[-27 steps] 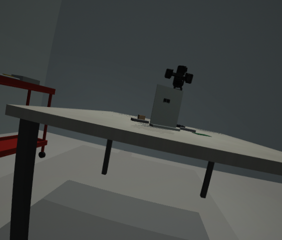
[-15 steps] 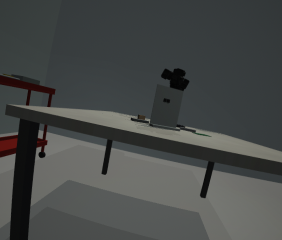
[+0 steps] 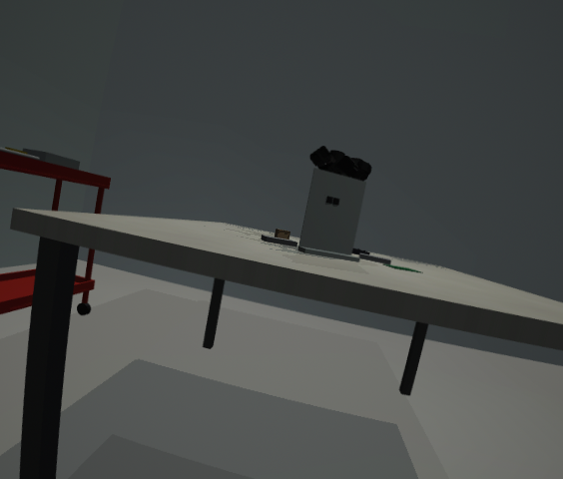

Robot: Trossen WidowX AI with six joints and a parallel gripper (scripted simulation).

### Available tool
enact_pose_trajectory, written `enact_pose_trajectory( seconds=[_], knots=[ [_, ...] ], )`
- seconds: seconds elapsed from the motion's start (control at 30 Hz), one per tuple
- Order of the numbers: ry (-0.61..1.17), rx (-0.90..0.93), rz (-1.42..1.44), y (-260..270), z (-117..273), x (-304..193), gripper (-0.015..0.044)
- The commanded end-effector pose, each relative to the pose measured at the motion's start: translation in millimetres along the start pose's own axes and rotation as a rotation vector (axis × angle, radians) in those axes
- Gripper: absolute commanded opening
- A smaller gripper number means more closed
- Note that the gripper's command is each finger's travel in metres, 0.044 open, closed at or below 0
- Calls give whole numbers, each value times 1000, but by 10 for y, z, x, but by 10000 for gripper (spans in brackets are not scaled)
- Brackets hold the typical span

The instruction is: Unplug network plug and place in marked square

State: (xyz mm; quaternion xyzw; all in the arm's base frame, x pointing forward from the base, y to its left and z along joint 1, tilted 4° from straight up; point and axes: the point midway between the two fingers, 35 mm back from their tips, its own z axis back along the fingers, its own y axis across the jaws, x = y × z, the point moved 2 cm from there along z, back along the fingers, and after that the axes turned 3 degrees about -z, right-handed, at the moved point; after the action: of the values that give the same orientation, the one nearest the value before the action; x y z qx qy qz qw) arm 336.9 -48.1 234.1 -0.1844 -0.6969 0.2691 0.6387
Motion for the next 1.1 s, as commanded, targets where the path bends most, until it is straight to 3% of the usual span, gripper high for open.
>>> enact_pose_trajectory(
  seconds=[0.0,0.83,1.07],
  knots=[
    [-5,23,95,52,39,-181,156],
    [-102,109,789,403,696,-1078,156],
    [-106,110,807,427,664,-1082,156]
  ],
)
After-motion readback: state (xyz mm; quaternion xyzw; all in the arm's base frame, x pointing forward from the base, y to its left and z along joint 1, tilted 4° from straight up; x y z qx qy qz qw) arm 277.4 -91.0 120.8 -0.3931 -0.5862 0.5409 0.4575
